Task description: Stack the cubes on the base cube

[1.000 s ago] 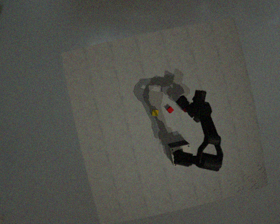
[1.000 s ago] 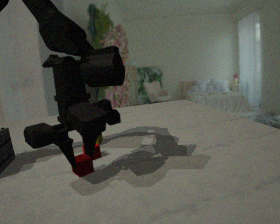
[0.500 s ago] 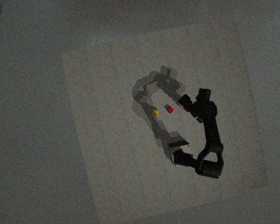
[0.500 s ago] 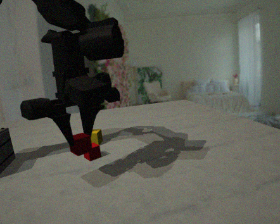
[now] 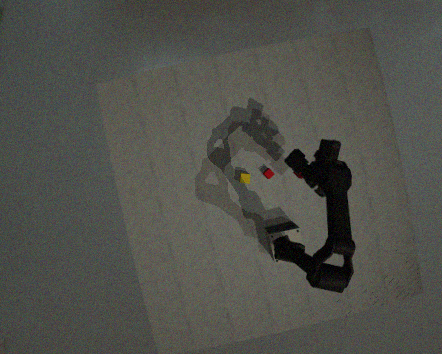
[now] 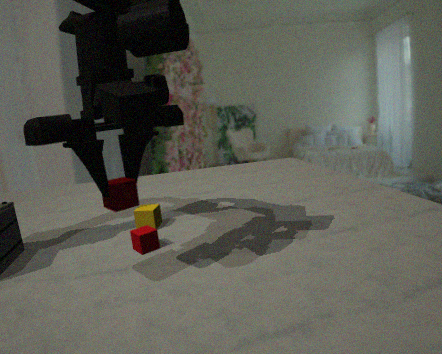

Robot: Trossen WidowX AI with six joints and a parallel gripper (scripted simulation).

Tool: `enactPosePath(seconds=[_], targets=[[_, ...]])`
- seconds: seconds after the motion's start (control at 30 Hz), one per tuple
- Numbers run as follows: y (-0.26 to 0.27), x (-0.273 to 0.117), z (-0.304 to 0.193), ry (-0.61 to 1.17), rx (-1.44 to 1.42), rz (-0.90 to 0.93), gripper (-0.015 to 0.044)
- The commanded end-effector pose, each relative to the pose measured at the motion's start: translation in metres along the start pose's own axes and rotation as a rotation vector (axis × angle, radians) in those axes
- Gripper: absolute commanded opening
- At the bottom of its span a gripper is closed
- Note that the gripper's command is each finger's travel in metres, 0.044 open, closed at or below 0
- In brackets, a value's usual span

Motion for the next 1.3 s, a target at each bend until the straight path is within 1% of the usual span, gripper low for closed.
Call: enactPosePath(seconds=[0.0,1.27], targets=[[0.004,-0.003,-0.002,-0.002,-0.005,-0.003,0.0105],[0.098,0.013,-0.073,-0.008,0.005,0.009,0.0105]])
Point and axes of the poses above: the point midway between the two fingers, 35 mm back from their tips, its own x axis out along the fingers, its own y axis across the jaws, z = x × y, the point moved 5 cm from there along -x, back along the fingers, and after that the axes turned 8 degrees about -x, right-handed, at the moved point
